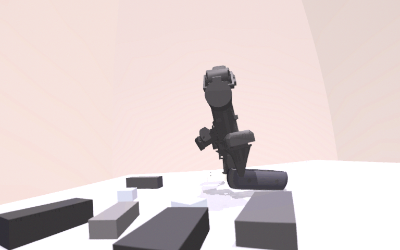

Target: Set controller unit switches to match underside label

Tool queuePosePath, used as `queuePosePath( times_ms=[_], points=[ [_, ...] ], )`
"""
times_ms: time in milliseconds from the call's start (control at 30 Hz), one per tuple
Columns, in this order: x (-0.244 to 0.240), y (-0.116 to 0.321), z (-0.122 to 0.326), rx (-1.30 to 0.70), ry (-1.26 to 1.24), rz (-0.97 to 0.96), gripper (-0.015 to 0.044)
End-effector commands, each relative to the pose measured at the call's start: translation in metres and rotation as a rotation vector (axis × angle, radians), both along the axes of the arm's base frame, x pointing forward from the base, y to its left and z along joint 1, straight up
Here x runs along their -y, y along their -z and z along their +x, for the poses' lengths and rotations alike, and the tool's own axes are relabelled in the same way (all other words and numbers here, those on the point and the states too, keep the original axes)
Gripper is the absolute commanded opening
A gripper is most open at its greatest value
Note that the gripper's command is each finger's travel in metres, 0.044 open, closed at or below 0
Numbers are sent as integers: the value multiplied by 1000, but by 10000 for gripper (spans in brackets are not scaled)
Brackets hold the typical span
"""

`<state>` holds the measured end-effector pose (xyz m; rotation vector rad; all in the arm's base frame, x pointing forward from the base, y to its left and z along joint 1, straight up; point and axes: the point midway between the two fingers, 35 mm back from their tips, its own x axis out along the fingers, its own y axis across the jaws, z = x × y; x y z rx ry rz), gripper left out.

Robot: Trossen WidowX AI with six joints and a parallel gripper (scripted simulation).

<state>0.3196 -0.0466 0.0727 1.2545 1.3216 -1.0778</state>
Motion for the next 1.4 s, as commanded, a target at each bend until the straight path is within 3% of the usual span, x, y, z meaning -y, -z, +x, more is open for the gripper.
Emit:
queuePosePath(
  times_ms=[0,1367],
  points=[
    [-3,-5,1,7,1,-5,336],
    [-24,-31,-1,13,4,-86,336]
  ],
)
